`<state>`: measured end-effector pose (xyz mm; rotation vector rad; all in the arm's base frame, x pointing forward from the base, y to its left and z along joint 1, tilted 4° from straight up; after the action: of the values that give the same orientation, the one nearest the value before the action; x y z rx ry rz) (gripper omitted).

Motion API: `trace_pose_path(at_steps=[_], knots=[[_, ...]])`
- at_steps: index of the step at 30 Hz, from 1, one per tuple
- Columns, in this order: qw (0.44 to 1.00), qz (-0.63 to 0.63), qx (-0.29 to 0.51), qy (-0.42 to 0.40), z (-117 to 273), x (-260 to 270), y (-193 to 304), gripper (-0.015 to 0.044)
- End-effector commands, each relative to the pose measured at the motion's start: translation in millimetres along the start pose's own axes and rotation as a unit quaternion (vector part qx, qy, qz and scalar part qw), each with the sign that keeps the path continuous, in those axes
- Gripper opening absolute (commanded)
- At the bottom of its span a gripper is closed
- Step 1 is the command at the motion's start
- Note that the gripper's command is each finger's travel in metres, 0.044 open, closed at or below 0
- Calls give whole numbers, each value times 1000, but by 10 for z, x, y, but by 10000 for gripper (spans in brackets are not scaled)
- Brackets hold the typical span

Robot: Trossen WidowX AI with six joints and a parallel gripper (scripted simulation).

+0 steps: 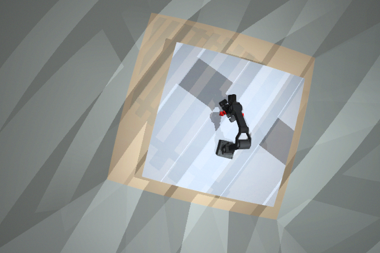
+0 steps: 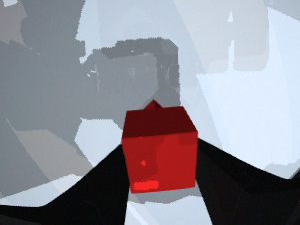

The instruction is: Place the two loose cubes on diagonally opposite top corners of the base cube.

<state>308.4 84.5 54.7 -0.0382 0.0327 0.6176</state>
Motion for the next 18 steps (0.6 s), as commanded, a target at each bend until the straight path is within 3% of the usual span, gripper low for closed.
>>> trace_pose_path(at_steps=[1, 18], knots=[[1000, -2, 3, 2, -103, -9, 11, 105], [1000, -2, 3, 2, -255, -14, 15, 105]])
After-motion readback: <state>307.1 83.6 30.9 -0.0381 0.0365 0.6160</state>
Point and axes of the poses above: the point midway between the two fingers, 35 mm back from their tips, its own z axis back along the fingers, its own x axis across the jaws, y = z × x, the point moved 4 cm from there along z, back along the fingers, and after that the axes turned 13 degrees about -z, right-handed, at the moved point
